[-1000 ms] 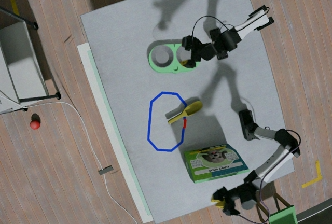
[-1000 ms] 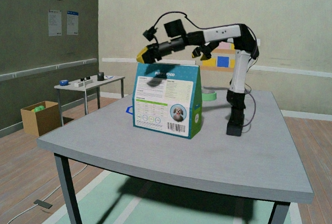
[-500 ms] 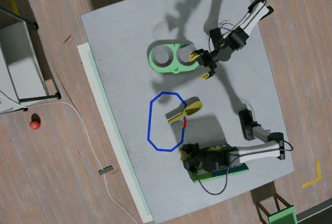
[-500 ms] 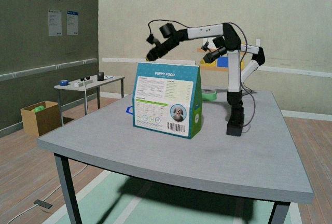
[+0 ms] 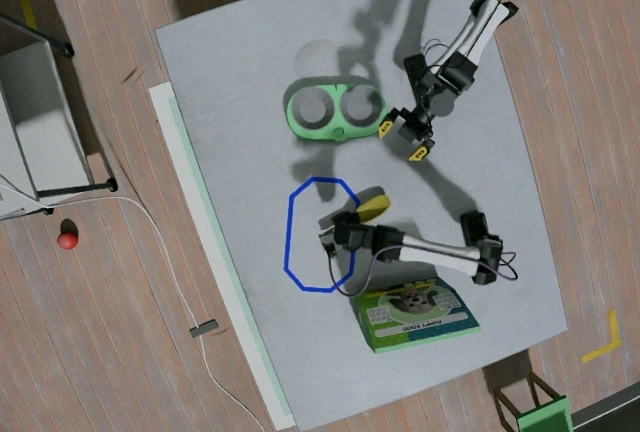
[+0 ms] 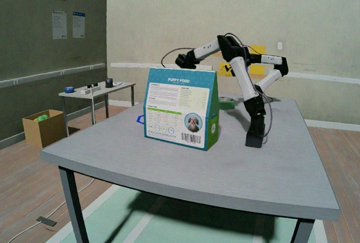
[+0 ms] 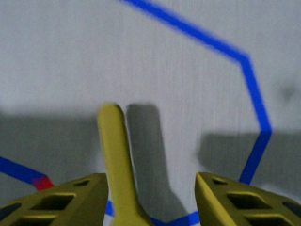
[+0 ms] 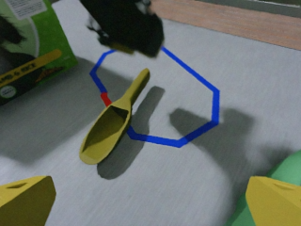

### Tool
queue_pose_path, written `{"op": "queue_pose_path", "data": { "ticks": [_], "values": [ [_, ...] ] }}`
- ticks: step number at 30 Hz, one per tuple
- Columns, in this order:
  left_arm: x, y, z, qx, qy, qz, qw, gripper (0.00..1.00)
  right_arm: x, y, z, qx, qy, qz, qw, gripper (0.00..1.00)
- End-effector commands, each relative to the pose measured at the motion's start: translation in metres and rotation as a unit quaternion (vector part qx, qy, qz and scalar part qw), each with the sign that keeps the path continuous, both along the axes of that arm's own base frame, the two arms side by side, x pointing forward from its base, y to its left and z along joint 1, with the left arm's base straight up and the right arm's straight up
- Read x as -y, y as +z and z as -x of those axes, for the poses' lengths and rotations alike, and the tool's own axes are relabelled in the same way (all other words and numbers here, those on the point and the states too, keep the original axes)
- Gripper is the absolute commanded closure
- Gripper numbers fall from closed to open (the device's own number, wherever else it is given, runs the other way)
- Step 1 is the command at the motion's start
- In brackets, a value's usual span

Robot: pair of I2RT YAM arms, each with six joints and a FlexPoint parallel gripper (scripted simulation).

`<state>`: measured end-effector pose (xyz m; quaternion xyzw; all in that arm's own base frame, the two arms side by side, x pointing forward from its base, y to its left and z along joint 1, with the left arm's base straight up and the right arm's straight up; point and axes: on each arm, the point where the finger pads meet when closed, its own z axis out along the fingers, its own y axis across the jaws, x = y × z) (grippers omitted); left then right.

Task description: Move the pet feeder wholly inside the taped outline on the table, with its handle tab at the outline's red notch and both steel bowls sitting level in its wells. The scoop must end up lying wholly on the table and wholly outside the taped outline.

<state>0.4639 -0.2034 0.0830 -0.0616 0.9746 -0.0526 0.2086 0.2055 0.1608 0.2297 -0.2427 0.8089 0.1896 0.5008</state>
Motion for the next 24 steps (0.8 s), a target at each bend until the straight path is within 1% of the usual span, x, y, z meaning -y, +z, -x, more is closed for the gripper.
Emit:
{"op": "queue_pose_path", "data": {
  "ticks": [1,2,4,7,11,12,19,24],
  "values": [
    [-0.005,0.008,0.003,-0.023,0.041,-0.011,0.999,0.52,-0.008,0.008,0.001,0.02,0.024,-0.01,0.999,0.0],
    [-0.001,0.002,0.006,-0.031,0.04,-0.015,0.999,0.52,-0.009,0.01,0.002,0.023,0.028,-0.012,0.999,0.0],
    [0.005,-0.014,0.011,-0.049,0.043,-0.029,0.997,0.52,-0.011,0.004,0.004,0.02,0.035,-0.01,0.999,0.0],
    [-0.008,-0.037,0.016,-0.074,0.058,-0.047,0.995,0.52,-0.012,0.001,0.005,0.019,0.04,-0.01,0.999,0.0],
    [-0.02,-0.053,0.011,-0.081,0.071,-0.052,0.993,0.52,-0.014,-0.002,0.006,0.019,0.044,-0.01,0.999,0.0],
    [-0.022,-0.057,0.014,-0.091,0.07,-0.054,0.992,0.52,-0.014,-0.005,0.006,0.018,0.045,-0.009,0.999,0.0],
    [-0.019,-0.059,0.011,-0.084,0.066,-0.049,0.993,0.52,-0.014,-0.007,0.006,0.019,0.04,-0.013,0.999,0.0],
    [-0.02,-0.074,0.01,-0.088,0.066,-0.051,0.993,0.52,-0.013,-0.015,0.006,0.014,0.038,-0.012,0.999,0.0]
  ]
}}
